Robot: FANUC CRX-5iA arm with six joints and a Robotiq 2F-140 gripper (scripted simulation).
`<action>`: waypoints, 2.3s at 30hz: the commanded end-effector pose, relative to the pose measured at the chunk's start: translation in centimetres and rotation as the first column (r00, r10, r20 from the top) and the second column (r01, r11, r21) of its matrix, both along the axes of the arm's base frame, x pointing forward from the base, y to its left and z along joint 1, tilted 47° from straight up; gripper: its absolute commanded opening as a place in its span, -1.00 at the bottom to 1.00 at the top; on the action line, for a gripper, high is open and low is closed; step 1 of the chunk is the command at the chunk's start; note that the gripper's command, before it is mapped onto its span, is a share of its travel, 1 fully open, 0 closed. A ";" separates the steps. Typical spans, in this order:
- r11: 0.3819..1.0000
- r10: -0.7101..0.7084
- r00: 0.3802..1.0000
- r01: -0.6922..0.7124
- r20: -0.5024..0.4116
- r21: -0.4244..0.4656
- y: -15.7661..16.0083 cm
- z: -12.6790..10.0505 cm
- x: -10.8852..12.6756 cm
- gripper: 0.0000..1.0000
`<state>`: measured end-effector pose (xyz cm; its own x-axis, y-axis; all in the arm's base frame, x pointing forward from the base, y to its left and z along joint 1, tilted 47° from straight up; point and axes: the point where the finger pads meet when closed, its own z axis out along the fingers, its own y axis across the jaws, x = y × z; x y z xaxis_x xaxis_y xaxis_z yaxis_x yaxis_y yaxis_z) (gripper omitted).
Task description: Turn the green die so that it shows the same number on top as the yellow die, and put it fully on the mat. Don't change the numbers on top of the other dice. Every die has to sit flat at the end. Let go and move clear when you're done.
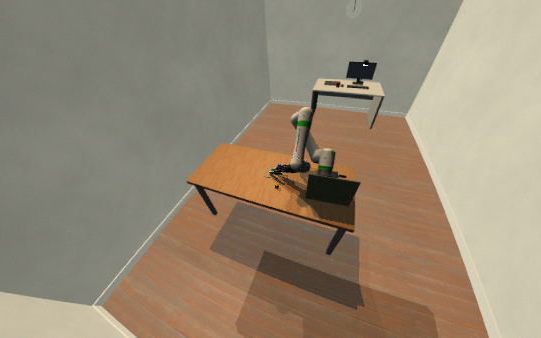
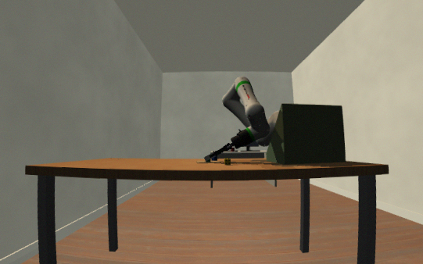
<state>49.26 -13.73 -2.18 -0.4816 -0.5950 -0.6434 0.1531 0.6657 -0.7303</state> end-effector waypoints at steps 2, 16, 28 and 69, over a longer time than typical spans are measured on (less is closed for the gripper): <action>1.000 0.000 1.000 0.000 0.000 0.000 0.0 0.0 0.0 -0.44; 1.000 0.000 1.000 0.000 0.000 0.000 0.0 0.0 0.0 -0.44; 1.000 0.000 1.000 0.000 0.000 0.000 0.0 0.0 0.0 -0.44; 1.000 0.000 1.000 0.000 0.000 0.000 2.4 1.3 -4.3 -0.44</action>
<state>44.95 -11.44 -0.99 -0.4815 -0.5950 -0.6436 0.1532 0.6658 -0.7302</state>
